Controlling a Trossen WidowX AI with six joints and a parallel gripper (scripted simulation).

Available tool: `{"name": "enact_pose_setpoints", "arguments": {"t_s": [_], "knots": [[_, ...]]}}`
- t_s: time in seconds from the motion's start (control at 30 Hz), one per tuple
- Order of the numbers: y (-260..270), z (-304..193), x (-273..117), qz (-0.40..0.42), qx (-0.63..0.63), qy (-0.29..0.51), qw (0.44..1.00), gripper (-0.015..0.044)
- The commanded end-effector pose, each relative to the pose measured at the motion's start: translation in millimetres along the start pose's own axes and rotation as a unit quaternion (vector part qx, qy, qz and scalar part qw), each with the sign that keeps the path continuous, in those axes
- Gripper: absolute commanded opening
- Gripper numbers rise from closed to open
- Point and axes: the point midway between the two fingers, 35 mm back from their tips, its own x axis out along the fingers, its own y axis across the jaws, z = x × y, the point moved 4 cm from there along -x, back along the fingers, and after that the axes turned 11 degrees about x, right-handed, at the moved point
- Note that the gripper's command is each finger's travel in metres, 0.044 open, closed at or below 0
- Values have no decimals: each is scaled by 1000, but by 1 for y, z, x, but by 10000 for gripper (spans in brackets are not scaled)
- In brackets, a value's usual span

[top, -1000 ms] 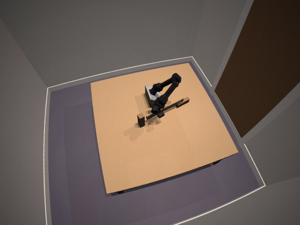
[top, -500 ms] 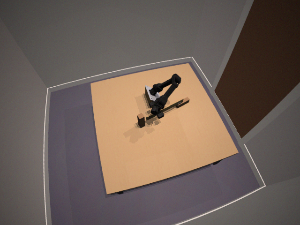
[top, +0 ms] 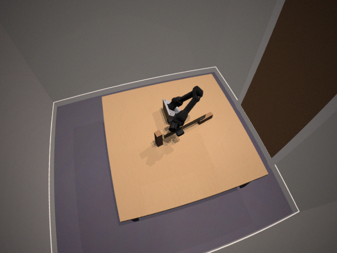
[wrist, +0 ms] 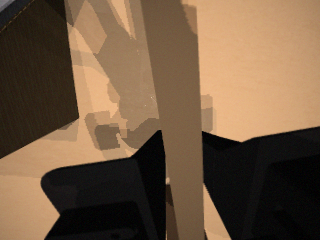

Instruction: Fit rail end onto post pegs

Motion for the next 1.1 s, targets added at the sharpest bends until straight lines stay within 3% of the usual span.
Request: {"name": "enact_pose_setpoints", "arguments": {"t_s": [0.0,1.07], "knots": [[-2,-3,-2,-4,-1,1,1000,0],[-3,-11,-2,-5,-1,2,1000,0]]}}
